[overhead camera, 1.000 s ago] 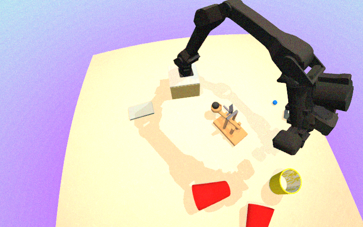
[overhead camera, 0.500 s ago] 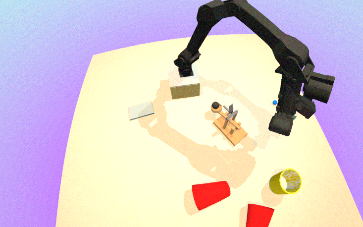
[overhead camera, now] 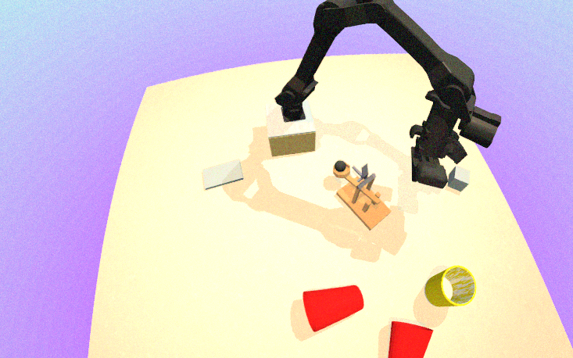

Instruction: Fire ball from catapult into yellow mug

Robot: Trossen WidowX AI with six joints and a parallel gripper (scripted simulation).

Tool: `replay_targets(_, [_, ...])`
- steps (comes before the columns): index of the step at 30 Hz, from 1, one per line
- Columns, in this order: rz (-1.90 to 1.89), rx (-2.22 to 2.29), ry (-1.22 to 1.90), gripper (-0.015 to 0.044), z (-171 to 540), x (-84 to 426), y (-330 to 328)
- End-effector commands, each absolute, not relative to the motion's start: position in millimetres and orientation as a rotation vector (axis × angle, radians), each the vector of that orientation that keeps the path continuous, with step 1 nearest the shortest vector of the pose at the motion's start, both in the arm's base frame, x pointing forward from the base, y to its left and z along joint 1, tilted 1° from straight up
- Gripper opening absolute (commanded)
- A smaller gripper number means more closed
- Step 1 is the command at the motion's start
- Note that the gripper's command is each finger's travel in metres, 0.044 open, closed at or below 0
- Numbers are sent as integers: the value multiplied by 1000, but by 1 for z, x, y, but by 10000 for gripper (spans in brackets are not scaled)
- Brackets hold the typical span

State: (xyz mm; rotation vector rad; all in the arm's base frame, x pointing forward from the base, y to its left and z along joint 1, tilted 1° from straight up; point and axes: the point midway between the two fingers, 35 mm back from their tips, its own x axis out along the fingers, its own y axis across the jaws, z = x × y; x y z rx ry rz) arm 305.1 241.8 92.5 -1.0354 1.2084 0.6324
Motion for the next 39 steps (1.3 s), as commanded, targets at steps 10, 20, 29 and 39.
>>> replay_targets(10, [734,-1449,1295,0,70,242,217])
replay_targets(20, [812,-1795,1331,0,63,200,190])
replay_targets(29, [875,-2122,1338,0,64,171,164])
replay_targets(39, [884,-2178,1336,0,61,167,160])
